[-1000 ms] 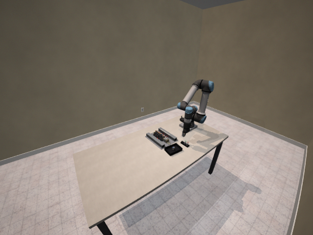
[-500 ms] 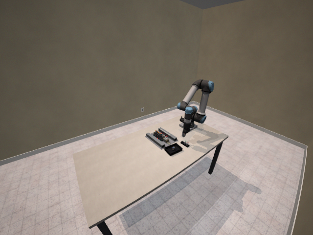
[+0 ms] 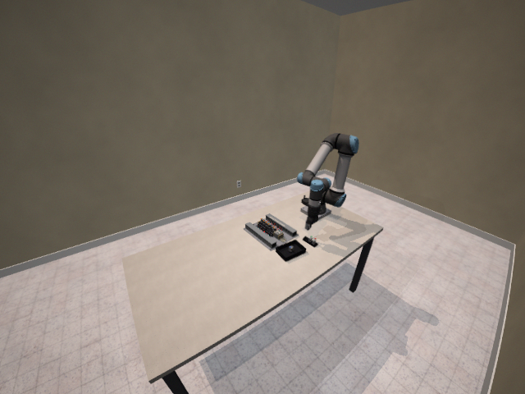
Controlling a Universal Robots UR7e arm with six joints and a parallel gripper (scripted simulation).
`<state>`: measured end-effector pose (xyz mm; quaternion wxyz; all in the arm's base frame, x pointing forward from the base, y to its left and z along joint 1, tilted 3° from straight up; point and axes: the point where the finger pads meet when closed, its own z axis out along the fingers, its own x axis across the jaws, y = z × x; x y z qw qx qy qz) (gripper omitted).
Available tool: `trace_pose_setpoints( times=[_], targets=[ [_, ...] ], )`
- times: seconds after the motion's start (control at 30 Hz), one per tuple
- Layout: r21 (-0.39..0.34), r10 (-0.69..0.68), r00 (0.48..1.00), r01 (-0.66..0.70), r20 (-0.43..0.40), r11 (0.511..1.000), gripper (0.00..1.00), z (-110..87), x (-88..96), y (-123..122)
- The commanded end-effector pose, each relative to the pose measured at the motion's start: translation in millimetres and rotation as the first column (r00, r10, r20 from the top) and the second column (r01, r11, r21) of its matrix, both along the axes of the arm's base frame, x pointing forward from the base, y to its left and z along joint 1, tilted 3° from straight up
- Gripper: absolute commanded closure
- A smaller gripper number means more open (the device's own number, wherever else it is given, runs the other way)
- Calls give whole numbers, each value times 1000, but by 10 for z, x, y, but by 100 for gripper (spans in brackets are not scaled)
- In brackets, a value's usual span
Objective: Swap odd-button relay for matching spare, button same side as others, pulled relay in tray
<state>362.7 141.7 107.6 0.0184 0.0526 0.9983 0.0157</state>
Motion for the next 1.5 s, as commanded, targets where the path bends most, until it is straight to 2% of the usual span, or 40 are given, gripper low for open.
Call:
trace_pose_setpoints(
  times=[0.0, 0.83, 1.0, 1.4, 1.47],
  targets=[
    [0, 0, 1000, 0, 1, 1000, 100, -1, 4, 1],
    [0, 0, 1000, 0, 1, 1000, 100, -11, 5, 1],
    [-10, 228, 974, -228, 7, 974, 100, -11, 5, 1],
    [-10, 228, 974, -228, 7, 974, 100, -11, 5, 1],
    [-14, 313, 950, -313, 9, 950, 100, -11, 5, 1]
  ],
)
